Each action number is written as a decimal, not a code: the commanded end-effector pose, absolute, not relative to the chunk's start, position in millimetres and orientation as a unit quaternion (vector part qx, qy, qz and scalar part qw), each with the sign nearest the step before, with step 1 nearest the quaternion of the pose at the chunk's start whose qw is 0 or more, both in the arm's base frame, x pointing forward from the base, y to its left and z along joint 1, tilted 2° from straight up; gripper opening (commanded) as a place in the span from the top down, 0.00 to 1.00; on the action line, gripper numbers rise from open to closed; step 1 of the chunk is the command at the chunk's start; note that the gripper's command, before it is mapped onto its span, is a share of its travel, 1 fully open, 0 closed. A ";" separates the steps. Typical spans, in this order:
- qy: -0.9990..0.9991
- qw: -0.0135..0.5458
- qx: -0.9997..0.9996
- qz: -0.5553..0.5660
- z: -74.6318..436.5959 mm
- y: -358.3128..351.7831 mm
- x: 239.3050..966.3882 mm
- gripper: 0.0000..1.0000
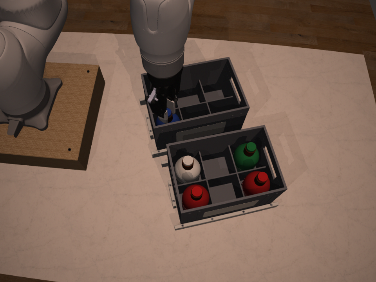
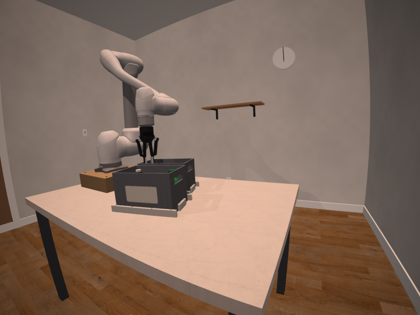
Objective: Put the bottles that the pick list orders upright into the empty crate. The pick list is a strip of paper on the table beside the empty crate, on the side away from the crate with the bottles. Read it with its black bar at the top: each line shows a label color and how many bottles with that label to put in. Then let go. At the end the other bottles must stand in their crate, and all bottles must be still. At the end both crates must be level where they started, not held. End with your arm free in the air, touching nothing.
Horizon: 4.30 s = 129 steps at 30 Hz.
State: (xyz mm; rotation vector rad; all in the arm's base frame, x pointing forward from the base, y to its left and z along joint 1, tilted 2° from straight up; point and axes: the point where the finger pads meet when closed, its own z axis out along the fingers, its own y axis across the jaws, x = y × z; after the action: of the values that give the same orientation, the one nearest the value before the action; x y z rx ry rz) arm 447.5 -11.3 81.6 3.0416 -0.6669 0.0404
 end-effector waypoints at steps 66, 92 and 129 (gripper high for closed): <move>-0.214 0.014 0.977 0.013 79.3 -11.3 447.6 0.62; -0.214 0.014 0.977 0.013 140.6 -9.3 446.4 0.62; -0.214 0.014 0.977 0.013 164.3 -8.6 445.9 0.62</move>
State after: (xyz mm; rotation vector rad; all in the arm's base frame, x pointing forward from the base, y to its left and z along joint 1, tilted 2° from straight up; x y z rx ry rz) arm 445.9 -8.6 164.2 3.0416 -0.6669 0.0405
